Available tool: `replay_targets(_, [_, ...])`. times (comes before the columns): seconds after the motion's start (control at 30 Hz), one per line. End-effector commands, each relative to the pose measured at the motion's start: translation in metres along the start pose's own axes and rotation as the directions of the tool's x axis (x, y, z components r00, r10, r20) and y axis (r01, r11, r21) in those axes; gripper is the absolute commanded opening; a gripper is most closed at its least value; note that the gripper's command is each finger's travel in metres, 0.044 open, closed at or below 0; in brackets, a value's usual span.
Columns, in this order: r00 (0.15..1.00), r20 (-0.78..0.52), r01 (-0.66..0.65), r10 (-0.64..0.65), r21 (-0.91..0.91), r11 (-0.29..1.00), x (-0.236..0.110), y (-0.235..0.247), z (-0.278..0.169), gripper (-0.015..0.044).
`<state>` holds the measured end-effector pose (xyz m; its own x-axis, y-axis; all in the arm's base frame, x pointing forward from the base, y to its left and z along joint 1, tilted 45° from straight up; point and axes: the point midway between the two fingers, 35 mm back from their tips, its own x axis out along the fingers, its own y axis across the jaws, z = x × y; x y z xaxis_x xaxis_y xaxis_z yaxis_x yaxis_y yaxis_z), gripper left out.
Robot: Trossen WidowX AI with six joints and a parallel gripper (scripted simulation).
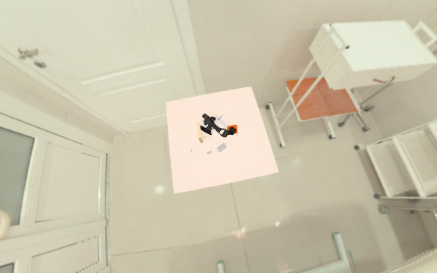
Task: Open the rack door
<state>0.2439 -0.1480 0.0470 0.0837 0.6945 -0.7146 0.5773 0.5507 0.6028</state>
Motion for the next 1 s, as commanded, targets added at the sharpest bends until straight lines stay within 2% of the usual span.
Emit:
replay_targets(0.0, [1.0, 0.001, 0.0, 0.0, -0.07, 0.998, 0.0, -0.007, 0.003, 0.0014])
replay_targets(0.5, [1.0, 0.003, 0.003, -0.002, -0.318, 0.948, 0.0, -0.038, 0.017, 0.0014])
replay_targets(0.97, [1.0, 0.004, 0.006, -0.004, -0.539, 0.842, -0.001, -0.063, 0.038, 0.0014])
